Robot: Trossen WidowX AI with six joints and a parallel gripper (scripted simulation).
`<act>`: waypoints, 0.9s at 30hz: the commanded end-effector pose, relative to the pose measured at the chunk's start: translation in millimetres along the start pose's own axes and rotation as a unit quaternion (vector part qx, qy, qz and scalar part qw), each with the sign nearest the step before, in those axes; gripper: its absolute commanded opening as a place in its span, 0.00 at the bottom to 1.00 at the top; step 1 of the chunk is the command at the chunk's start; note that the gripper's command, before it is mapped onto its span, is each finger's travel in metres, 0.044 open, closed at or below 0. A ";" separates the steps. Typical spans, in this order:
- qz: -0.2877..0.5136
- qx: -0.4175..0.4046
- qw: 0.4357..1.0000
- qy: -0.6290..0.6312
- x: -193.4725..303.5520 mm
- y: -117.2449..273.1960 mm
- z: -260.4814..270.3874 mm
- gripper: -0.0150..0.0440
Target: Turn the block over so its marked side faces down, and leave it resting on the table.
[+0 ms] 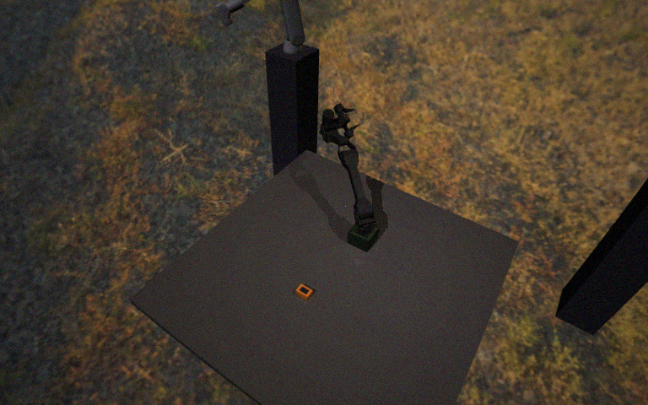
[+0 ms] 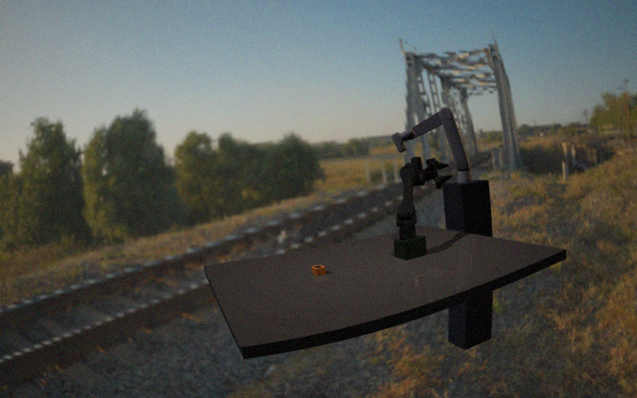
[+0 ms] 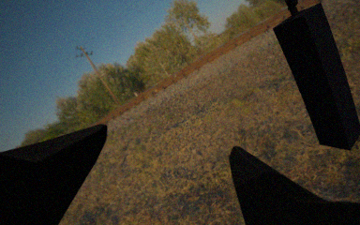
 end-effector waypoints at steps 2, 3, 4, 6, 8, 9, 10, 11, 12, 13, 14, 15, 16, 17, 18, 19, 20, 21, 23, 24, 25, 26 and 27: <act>0.009 -0.010 1.000 0.006 1.1 7.0 4.8 1.00; 0.021 -0.022 0.999 0.014 2.3 16.0 10.7 1.00; 0.035 -0.038 0.998 0.023 3.9 27.3 17.6 1.00; 0.070 -0.066 0.994 0.053 15.4 58.1 24.7 1.00; 0.101 -0.092 0.987 0.079 24.6 86.5 29.9 1.00; 0.113 -0.102 0.984 0.089 28.0 98.0 31.6 1.00; 0.127 -0.115 0.980 0.101 31.7 111.7 33.3 1.00; 0.137 -0.123 0.976 0.115 32.8 116.2 32.7 1.00; 0.147 -0.132 0.972 0.130 34.1 121.2 31.7 1.00; 0.161 -0.144 0.966 0.144 36.9 133.2 31.9 1.00; 0.177 -0.159 0.958 0.158 40.3 149.5 32.8 1.00; 0.193 -0.174 0.950 0.172 43.5 166.5 33.3 1.00; 0.208 -0.190 0.941 0.185 46.3 183.7 33.5 1.00; 0.223 -0.206 0.932 0.198 48.6 201.1 33.3 1.00; 0.238 -0.221 0.922 0.211 50.4 218.6 32.6 1.00; 0.251 -0.235 0.912 0.222 51.7 234.1 31.7 1.00; 0.262 -0.247 0.904 0.232 52.6 247.9 30.6 1.00; 0.274 -0.260 0.894 0.240 52.5 262.6 29.6 1.00; 0.298 -0.288 0.873 0.257 51.3 293.8 26.4 1.00; 0.310 -0.302 0.862 0.265 50.1 309.9 24.3 1.00; 0.322 -0.316 0.850 0.274 48.5 326.1 21.8 1.00; 0.333 -0.330 0.837 0.282 46.5 342.3 18.9 1.00; 0.344 -0.344 0.824 0.290 44.1 358.4 15.7 1.00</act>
Point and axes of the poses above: the point midway between the two fingers, 35 mm back from their tips, its own y axis back along the fingers, its own z axis across the jaws, x = y × z, the point moved 2 cm from there along y, back along the fingers, and after that the axes turned 8 degrees about -y, right-handed, at the moved point
